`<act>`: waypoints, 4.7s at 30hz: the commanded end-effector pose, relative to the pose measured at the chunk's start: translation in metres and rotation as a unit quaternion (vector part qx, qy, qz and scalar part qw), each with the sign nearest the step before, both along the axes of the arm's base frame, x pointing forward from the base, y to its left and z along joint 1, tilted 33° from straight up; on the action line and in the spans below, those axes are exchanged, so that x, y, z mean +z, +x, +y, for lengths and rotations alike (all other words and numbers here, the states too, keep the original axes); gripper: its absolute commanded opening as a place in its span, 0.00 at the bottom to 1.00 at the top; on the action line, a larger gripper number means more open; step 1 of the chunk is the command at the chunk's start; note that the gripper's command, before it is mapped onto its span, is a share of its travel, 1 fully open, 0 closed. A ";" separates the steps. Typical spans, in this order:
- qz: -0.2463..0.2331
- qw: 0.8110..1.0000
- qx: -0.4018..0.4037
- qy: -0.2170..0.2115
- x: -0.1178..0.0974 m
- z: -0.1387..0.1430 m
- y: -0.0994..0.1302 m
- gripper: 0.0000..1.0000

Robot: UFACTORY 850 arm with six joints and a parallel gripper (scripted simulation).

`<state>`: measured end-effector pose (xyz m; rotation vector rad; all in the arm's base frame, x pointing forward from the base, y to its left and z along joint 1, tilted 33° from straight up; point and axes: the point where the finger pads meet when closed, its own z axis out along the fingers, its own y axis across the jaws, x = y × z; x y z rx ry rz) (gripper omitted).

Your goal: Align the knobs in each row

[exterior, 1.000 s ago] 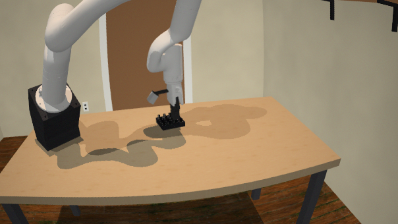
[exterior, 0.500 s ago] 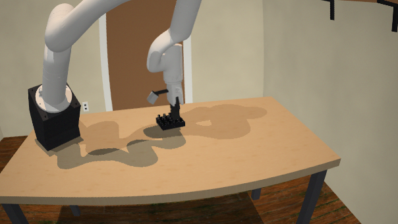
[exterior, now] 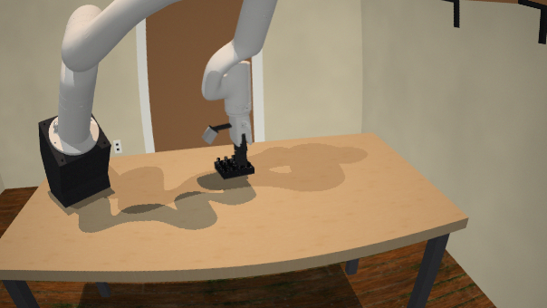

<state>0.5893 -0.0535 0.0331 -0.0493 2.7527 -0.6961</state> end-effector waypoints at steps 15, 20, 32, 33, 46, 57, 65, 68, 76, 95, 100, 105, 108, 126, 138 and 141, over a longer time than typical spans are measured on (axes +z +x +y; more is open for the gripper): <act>-0.001 1.000 0.000 0.000 -0.007 -0.004 0.003 0.19; -0.001 1.000 0.000 0.000 -0.008 -0.004 0.003 0.19; -0.001 1.000 0.000 0.000 -0.008 -0.004 0.003 0.19; -0.001 1.000 0.000 0.000 -0.008 -0.004 0.003 0.19; -0.001 1.000 0.000 0.000 -0.008 -0.004 0.003 0.19; -0.001 1.000 0.000 0.000 -0.008 -0.004 0.003 0.08; -0.001 1.000 0.000 0.000 -0.008 -0.004 0.003 0.08; -0.001 1.000 0.000 0.000 -0.008 -0.004 0.003 0.08; -0.001 1.000 0.000 0.000 -0.008 -0.004 0.003 0.08; 0.001 1.000 0.003 -0.001 -0.008 -0.004 0.003 0.08; 0.005 1.000 0.011 -0.004 -0.008 -0.004 0.003 0.08; 0.013 1.000 0.024 -0.008 -0.008 -0.004 0.003 0.08; 0.017 0.999 0.032 -0.011 -0.008 -0.004 0.003 0.08; 0.068 0.989 0.125 -0.044 -0.008 -0.004 0.003 0.08; 0.130 0.959 0.238 -0.084 -0.008 -0.004 0.003 0.08; 0.147 0.947 0.269 -0.095 -0.008 -0.004 0.003 0.08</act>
